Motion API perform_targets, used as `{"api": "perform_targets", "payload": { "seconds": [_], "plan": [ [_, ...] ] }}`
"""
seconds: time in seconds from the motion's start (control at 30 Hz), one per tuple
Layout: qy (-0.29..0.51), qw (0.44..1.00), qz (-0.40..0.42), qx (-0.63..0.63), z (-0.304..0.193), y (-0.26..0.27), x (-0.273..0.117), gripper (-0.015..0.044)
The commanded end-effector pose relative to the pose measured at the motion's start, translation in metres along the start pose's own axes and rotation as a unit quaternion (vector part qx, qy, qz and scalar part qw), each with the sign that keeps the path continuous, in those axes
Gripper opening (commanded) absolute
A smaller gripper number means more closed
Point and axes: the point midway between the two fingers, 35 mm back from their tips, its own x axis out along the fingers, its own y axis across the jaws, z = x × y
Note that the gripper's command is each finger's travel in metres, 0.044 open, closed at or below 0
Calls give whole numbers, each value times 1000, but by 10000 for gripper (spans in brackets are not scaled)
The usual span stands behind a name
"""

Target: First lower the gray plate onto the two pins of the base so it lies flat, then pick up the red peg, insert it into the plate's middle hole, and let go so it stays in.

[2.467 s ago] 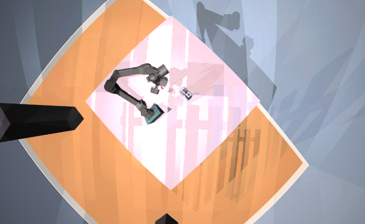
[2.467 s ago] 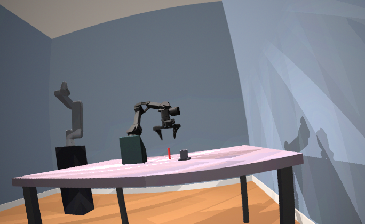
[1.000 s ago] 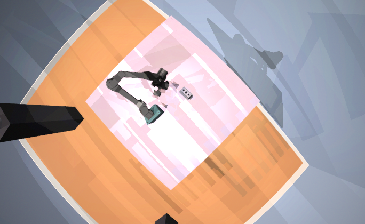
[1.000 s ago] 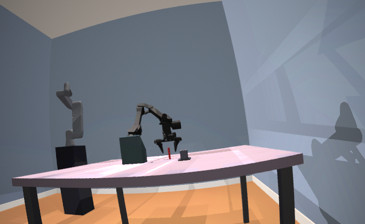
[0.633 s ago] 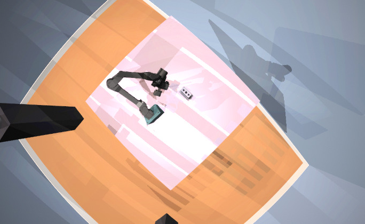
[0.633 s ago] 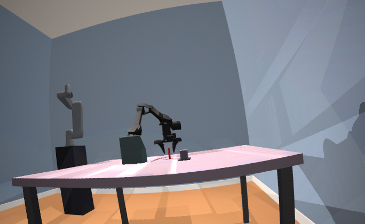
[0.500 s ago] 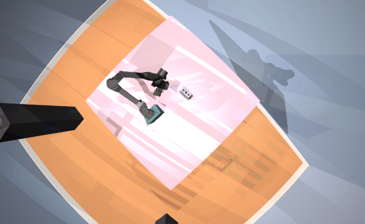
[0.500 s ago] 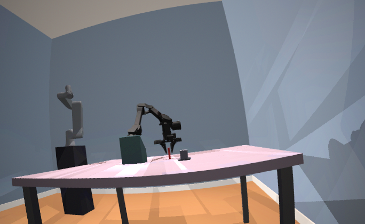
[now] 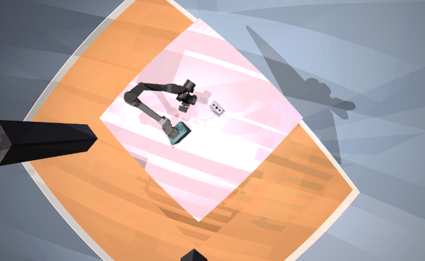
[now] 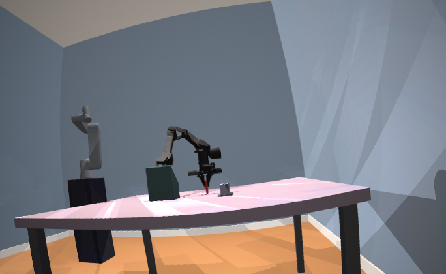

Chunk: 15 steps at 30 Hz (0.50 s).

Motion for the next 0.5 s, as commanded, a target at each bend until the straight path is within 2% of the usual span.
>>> {"api": "perform_targets", "payload": {
  "seconds": [0.0,0.47],
  "plan": [
    [-4,1000,1,-3,2,2,-8,0],
    [-9,1000,-2,-2,9,5,-50,0]
  ]
}}
